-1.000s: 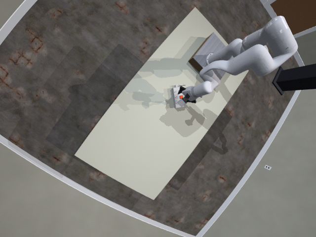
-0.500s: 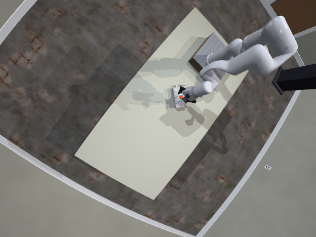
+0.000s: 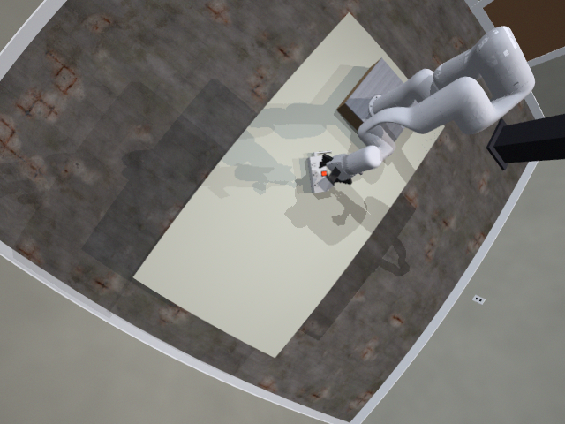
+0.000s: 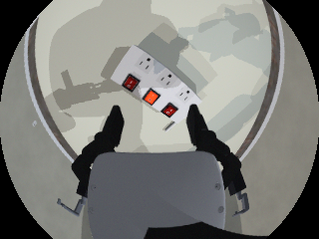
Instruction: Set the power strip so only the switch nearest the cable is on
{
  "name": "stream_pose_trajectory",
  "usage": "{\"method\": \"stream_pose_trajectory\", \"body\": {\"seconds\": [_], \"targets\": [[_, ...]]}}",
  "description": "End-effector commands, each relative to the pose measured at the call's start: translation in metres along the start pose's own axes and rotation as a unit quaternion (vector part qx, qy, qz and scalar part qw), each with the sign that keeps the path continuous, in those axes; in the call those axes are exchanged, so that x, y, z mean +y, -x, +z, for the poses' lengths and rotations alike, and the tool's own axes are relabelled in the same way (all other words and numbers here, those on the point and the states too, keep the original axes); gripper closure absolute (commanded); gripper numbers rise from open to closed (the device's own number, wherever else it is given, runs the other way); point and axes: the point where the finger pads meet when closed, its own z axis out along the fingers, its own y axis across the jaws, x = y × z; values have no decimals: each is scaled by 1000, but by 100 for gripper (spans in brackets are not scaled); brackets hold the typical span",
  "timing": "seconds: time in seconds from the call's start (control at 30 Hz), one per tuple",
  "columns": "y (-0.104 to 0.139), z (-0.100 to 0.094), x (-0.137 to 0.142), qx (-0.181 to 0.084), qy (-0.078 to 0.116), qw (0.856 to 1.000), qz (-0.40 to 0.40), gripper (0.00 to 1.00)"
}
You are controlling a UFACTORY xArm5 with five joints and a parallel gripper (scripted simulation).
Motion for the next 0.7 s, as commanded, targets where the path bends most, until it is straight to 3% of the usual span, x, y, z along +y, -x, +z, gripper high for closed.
{"method": "stream_pose_trajectory", "body": {"seconds": [0.0, 0.13, 0.17, 0.27, 0.37, 0.67], "targets": [[1, -26, -1, -35, 0, 999, -12, 0], [4, -37, -2, -50, -1, 999, -17, 0], [6, -48, -2, -64, -1, 998, -21, 0], [6, -48, -2, -64, -1, 998, -21, 0], [12, -64, -3, -84, -2, 996, -27, 0], [12, -65, -3, -84, -2, 996, -27, 0]]}}
